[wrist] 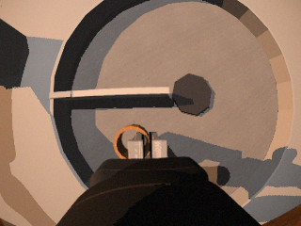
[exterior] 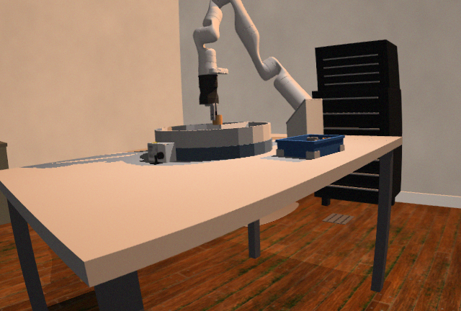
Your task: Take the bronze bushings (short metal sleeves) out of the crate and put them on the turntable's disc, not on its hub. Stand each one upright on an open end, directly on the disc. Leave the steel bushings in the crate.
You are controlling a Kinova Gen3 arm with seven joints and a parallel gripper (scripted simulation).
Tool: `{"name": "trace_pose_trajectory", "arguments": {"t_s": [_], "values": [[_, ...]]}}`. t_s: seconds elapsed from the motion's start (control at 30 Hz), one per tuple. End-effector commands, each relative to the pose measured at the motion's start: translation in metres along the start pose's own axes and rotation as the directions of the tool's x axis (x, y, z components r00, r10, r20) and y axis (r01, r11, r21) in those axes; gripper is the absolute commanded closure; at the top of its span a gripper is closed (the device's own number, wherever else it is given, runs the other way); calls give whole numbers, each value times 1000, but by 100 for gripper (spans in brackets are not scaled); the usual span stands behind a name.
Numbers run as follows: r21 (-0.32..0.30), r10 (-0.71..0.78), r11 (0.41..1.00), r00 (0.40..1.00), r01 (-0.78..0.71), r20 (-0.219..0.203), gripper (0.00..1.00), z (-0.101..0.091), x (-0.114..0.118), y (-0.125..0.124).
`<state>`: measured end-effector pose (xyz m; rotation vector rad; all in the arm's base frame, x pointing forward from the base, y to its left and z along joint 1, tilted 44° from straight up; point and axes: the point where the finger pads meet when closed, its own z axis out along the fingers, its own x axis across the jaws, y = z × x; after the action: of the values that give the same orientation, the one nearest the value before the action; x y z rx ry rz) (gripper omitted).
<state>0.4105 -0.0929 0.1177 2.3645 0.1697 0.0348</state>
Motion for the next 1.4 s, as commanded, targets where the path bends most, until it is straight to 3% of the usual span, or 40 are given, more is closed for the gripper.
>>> {"name": "trace_pose_trajectory", "arguments": {"t_s": [0.0,0.6,1.37], "values": [[-2,1,1000,1000,-1,5,100,5,-1,1],[-2,1,1000,1000,-1,5,100,29,-1,1],[-2,1,1000,1000,-1,5,100,31,-1,1]]}}
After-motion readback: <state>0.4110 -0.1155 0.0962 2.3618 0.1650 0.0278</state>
